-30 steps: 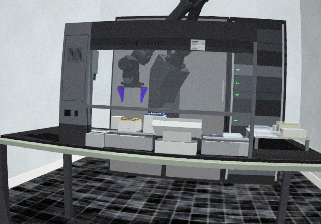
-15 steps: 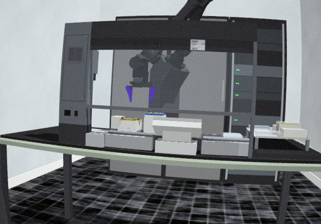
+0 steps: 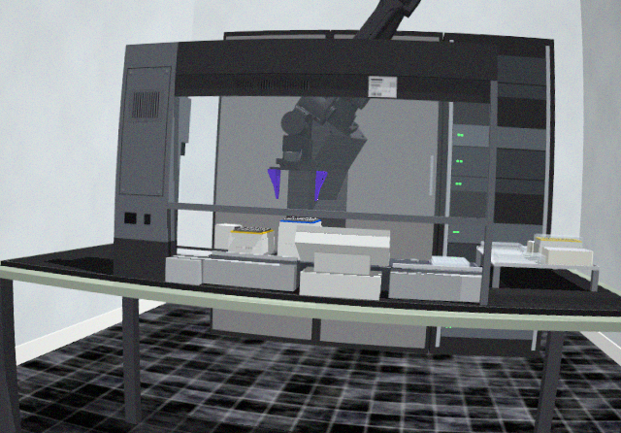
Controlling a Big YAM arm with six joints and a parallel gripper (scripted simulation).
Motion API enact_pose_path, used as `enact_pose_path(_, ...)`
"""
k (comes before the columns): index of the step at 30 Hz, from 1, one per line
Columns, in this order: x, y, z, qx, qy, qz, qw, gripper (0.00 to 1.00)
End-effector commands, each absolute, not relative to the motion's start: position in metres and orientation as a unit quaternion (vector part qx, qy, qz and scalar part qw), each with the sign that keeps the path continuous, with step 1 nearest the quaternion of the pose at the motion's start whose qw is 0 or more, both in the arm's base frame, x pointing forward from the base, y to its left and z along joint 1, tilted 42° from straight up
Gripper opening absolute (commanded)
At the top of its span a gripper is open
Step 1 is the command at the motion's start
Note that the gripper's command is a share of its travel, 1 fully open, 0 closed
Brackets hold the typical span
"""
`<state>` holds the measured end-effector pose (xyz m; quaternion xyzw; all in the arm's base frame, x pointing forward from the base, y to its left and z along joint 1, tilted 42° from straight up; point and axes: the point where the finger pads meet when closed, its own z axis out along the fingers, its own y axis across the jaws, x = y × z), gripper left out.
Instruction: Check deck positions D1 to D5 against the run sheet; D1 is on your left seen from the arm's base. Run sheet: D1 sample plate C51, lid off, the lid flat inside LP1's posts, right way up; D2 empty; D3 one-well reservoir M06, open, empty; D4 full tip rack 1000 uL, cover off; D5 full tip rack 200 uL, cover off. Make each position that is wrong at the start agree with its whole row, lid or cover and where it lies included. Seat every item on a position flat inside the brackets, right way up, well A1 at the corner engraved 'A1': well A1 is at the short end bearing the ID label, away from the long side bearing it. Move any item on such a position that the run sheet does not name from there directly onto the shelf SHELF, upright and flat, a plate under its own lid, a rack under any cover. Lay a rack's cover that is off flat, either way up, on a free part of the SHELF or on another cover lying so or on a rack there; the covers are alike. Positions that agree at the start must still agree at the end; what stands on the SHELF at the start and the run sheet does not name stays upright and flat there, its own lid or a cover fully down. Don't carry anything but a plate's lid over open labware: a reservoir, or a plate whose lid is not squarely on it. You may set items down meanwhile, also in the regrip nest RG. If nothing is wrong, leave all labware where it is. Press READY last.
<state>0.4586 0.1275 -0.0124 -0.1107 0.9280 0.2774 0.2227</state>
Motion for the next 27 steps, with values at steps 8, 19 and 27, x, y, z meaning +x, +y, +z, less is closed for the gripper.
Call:
enact_pose_path(8,0.4593,0.1371,0.0011,-0.1,0.927,0.282,0.228,1.0)
enact_pose_path(19,0.4593,0.1371,0.0011,-0.1,0.927,0.282,0.228,1.0)
enact_pose_path(27,0.4593,0.1371,0.0011,-0.1,0.927,0.282,0.228,1.0)
